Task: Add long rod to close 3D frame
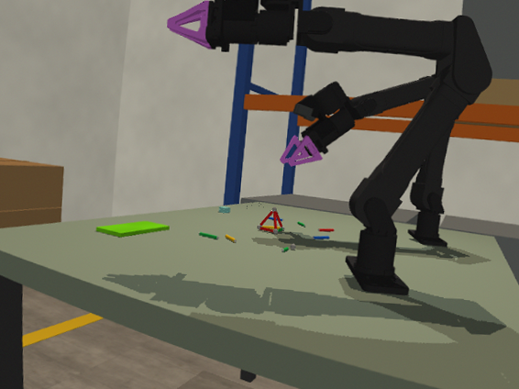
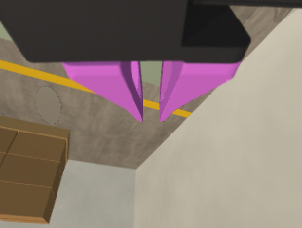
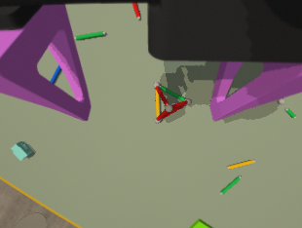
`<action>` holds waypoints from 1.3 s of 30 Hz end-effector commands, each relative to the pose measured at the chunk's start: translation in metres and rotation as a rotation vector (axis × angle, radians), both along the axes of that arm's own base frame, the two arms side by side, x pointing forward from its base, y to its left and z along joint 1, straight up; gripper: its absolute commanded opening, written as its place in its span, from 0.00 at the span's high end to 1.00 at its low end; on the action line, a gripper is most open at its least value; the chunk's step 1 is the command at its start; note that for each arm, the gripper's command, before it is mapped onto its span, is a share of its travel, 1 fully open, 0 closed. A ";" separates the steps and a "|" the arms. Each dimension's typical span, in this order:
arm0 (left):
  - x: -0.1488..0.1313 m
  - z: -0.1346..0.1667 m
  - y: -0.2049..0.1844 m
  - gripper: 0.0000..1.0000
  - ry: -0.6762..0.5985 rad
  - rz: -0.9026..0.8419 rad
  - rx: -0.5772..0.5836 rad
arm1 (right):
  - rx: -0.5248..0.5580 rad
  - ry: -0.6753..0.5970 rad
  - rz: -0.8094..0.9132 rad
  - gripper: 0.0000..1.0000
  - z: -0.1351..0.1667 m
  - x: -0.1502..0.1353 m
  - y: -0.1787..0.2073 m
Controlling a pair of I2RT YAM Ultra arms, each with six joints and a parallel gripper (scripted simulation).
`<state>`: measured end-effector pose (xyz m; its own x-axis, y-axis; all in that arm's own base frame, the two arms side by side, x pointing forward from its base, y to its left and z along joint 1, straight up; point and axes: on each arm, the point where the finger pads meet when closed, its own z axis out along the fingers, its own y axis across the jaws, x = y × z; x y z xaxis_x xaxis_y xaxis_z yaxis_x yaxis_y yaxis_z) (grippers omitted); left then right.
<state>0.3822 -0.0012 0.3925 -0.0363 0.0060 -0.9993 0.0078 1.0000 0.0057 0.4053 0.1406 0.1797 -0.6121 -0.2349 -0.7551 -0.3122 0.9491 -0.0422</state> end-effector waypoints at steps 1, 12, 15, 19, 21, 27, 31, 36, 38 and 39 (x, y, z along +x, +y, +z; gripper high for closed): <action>-0.002 0.019 0.005 0.87 -0.049 0.014 -0.006 | 0.026 -0.155 -0.044 0.00 0.044 0.005 -0.021; -0.002 0.019 0.005 0.87 -0.049 0.014 -0.006 | 0.163 -0.661 -0.230 0.00 0.215 -0.022 -0.115; -0.002 0.019 0.005 0.87 -0.049 0.014 -0.006 | 0.169 -0.709 -0.262 0.00 0.231 -0.023 -0.130; -0.002 0.019 0.005 0.87 -0.049 0.014 -0.006 | 0.169 -0.729 -0.276 0.00 0.238 -0.025 -0.136; -0.002 0.019 0.005 0.87 -0.049 0.014 -0.006 | 0.158 -0.726 -0.290 0.00 0.238 -0.025 -0.141; -0.002 0.019 0.005 0.87 -0.049 0.014 -0.006 | 0.155 -0.725 -0.294 0.00 0.238 -0.025 -0.142; -0.002 0.019 0.002 0.87 -0.049 0.008 -0.006 | 0.155 -0.724 -0.294 0.00 0.237 -0.025 -0.142; -0.002 0.019 0.002 0.87 -0.049 0.008 -0.006 | 0.155 -0.713 -0.288 0.00 0.232 -0.025 -0.140; -0.002 0.019 0.002 0.87 -0.049 0.008 -0.006 | 0.155 -0.713 -0.288 0.00 0.232 -0.025 -0.140; -0.002 0.019 0.002 0.87 -0.049 0.008 -0.006 | 0.155 -0.713 -0.288 0.00 0.232 -0.025 -0.140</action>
<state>0.3822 -0.0012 0.3925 -0.0363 0.0059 -0.9993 0.0078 1.0000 0.0056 0.3805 0.0021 0.4036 -0.0057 -0.0069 -1.0000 0.0015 1.0000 -0.0069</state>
